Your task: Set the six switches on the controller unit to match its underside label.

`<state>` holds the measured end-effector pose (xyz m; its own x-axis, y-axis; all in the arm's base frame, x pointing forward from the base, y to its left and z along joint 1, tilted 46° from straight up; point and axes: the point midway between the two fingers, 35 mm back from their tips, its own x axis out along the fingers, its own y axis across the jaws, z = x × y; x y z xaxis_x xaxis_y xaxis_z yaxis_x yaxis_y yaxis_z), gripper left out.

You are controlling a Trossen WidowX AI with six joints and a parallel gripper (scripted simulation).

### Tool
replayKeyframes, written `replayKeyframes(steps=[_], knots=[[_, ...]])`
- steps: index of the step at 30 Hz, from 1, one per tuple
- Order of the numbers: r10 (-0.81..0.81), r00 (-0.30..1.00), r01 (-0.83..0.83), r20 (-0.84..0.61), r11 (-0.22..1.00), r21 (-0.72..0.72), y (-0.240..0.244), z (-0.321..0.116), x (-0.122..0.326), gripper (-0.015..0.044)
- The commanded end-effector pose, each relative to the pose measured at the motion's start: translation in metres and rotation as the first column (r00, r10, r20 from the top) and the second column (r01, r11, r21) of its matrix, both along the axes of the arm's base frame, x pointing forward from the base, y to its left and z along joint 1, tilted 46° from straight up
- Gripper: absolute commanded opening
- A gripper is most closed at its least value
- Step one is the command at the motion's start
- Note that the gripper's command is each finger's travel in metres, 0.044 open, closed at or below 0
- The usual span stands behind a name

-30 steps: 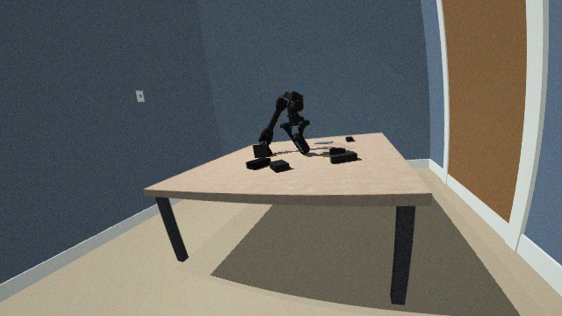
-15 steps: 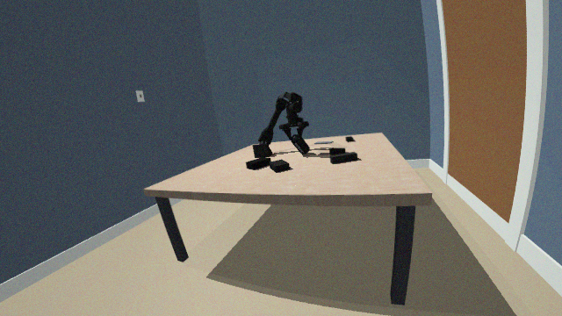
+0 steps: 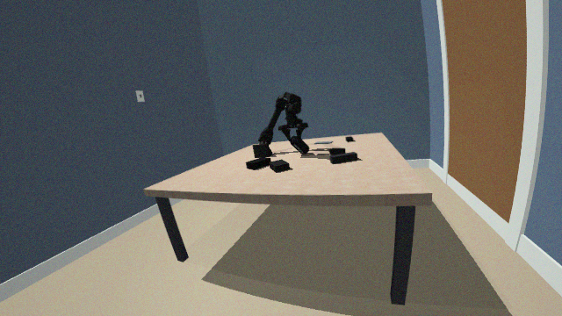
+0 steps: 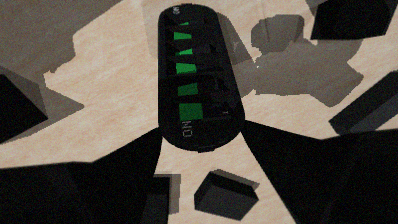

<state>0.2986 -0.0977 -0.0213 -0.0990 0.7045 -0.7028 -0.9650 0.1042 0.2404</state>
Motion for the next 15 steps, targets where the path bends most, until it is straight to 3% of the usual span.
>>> replayKeyframes(steps=[1,15], knots=[[0.006,1.0,-0.006,-0.001,1.0,-0.004,-0.001,-0.004,-0.003,0.0337],[0.006,1.0,-0.006,-0.001,1.0,-0.004,-0.004,-0.014,-0.005,0.0336]])
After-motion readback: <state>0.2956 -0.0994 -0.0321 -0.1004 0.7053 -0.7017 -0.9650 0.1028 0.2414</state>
